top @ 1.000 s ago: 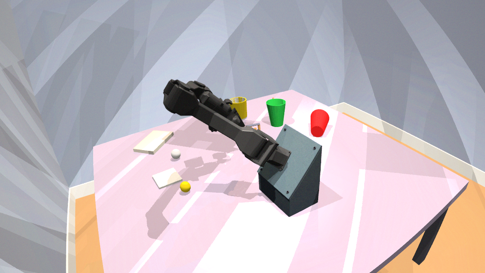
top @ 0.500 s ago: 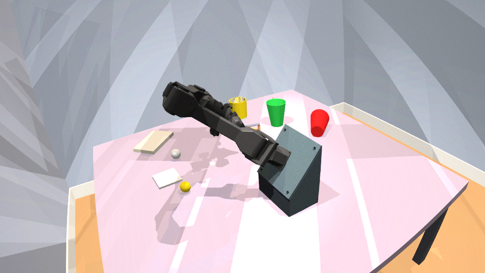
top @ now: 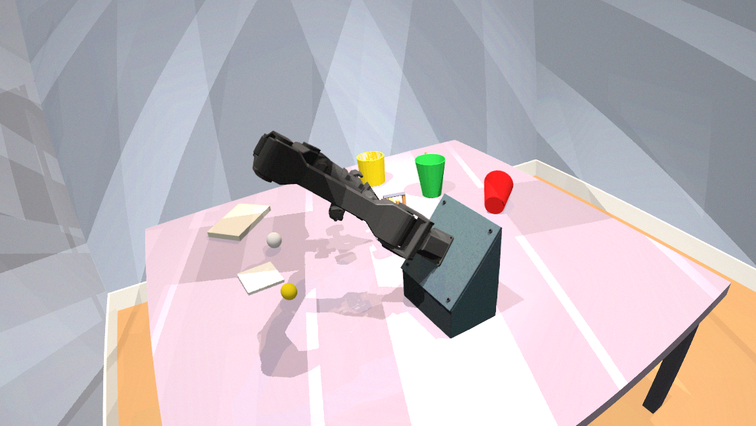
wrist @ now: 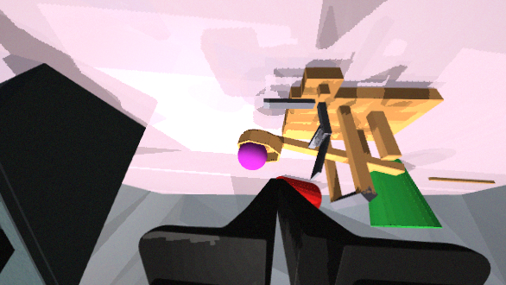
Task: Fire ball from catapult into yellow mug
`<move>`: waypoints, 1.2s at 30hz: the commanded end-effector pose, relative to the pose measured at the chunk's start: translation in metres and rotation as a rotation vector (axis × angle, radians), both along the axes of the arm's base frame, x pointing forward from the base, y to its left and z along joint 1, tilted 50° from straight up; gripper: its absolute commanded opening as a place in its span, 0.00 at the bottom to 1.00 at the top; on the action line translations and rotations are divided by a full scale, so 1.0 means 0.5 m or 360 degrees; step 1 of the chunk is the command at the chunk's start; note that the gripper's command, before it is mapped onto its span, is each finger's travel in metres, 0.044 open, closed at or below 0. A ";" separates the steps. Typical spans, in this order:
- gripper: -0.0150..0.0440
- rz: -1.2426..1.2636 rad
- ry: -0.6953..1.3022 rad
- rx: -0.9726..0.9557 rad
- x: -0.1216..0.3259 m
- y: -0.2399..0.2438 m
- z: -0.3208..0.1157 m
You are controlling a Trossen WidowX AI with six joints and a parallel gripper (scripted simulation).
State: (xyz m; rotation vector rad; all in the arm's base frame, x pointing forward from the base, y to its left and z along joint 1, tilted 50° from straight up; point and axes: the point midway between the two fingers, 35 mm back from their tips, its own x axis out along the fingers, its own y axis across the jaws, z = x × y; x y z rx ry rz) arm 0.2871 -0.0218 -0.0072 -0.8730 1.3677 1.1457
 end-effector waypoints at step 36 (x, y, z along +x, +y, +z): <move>0.25 -0.0004 0.0019 0.0016 -0.004 0.103 -0.089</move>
